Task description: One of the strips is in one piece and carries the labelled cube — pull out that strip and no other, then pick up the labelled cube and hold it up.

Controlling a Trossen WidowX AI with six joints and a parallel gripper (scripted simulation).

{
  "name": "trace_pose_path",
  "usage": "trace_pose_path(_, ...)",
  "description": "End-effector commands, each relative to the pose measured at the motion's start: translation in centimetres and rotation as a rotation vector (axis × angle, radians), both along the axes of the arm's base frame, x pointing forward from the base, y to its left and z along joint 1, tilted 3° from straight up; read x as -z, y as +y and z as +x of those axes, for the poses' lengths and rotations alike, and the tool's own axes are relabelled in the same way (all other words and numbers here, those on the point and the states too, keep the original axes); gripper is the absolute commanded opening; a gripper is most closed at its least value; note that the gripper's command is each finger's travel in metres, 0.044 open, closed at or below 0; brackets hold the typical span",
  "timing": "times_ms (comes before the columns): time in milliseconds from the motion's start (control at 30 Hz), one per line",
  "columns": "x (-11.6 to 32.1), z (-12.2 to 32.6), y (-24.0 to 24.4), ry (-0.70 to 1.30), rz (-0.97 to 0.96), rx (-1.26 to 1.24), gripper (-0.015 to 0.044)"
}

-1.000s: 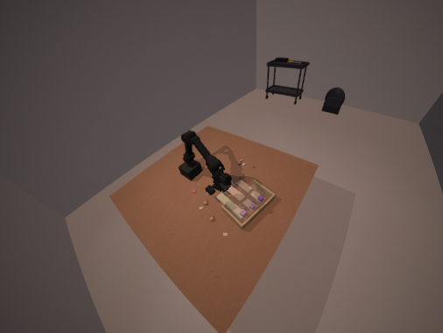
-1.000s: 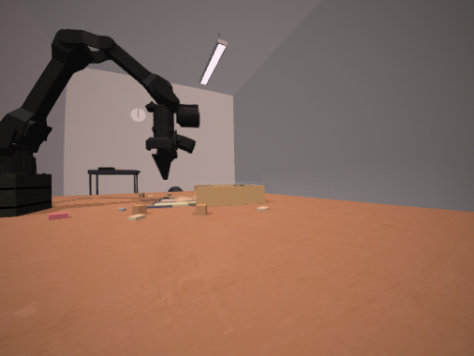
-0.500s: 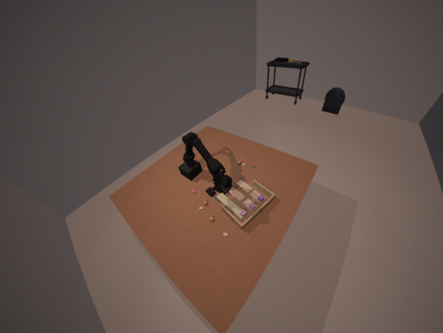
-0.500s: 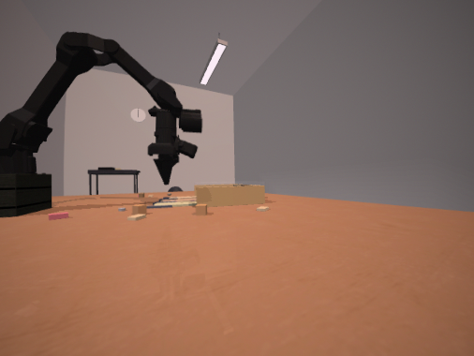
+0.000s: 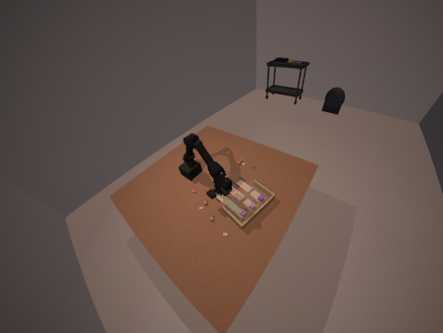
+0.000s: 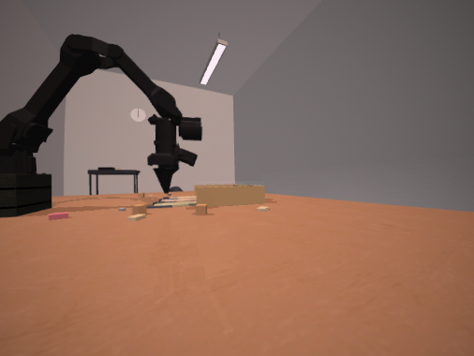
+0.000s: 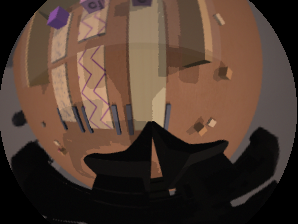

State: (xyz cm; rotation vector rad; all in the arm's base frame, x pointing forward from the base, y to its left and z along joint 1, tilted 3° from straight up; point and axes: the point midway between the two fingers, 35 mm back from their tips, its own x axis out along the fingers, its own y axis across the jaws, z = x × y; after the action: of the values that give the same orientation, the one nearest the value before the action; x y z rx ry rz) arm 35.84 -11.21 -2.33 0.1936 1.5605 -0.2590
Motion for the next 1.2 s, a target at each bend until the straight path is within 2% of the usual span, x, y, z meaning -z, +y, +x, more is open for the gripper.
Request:
trace_pose_path(0, 0.7, -0.1, 0.0, 0.001, -0.002, -0.006, 0.0000)
trace_pose_path(500, 3.0, -0.5, 0.0, 0.002, -0.002, -0.006, 0.0000)
trace_pose_path(1167, 3.1, -0.5, 0.1, 0.002, -0.002, -0.006, 0.0000)
